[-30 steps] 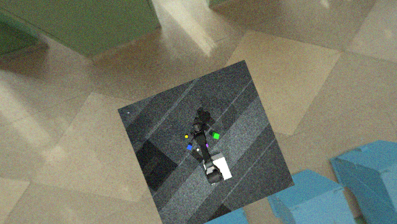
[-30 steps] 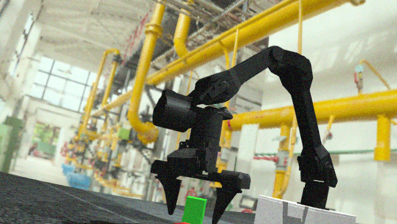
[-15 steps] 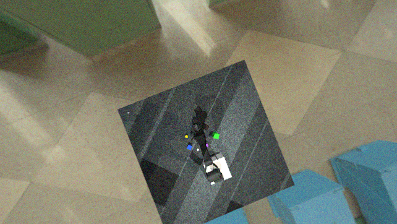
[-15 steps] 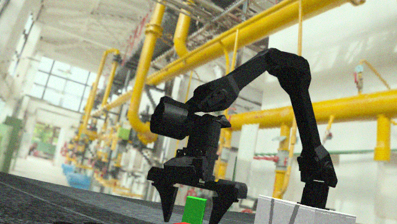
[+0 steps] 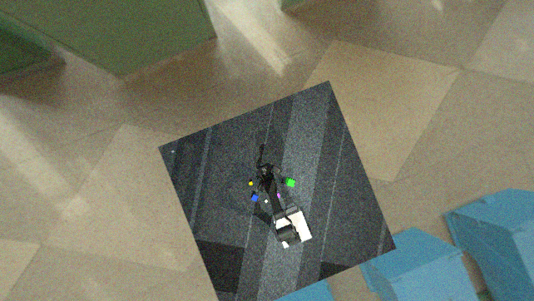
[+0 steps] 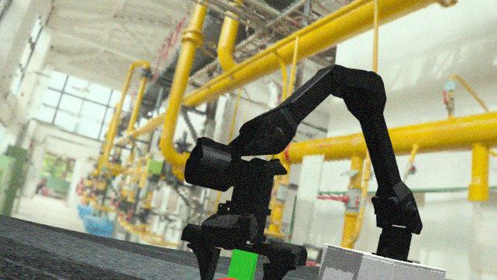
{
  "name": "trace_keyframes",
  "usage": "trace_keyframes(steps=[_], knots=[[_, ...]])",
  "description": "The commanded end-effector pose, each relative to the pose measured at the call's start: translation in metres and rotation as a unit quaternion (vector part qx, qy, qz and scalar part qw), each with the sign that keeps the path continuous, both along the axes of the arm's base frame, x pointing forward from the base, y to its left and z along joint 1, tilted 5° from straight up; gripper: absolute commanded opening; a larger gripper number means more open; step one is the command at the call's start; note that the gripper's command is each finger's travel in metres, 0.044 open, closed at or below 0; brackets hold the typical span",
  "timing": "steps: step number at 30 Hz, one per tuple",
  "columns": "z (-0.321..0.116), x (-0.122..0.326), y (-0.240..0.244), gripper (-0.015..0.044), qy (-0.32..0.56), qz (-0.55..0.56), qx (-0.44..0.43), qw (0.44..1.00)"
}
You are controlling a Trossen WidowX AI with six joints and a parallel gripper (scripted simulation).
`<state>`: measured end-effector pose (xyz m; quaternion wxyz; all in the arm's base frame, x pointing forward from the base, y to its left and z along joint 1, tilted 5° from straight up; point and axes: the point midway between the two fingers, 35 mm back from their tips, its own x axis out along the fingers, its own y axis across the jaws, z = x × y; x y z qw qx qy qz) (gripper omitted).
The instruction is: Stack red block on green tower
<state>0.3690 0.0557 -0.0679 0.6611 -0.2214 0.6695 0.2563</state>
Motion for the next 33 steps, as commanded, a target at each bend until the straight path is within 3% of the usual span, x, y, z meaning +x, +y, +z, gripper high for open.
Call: trace_keyframes(steps=[1,15,24,33], knots=[[-0.0066,-0.0020,0.0005,0.0440,0.002,-0.003,0.001,1.000],[-0.0073,-0.0022,0.0005,0.0440,0.002,-0.003,0.001,1.000],[-0.0073,-0.0022,0.0005,0.0204,0.002,-0.003,0.001,1.000],[-0.0060,-0.0021,0.0005,0.0124,0.002,-0.003,0.001,1.000]])
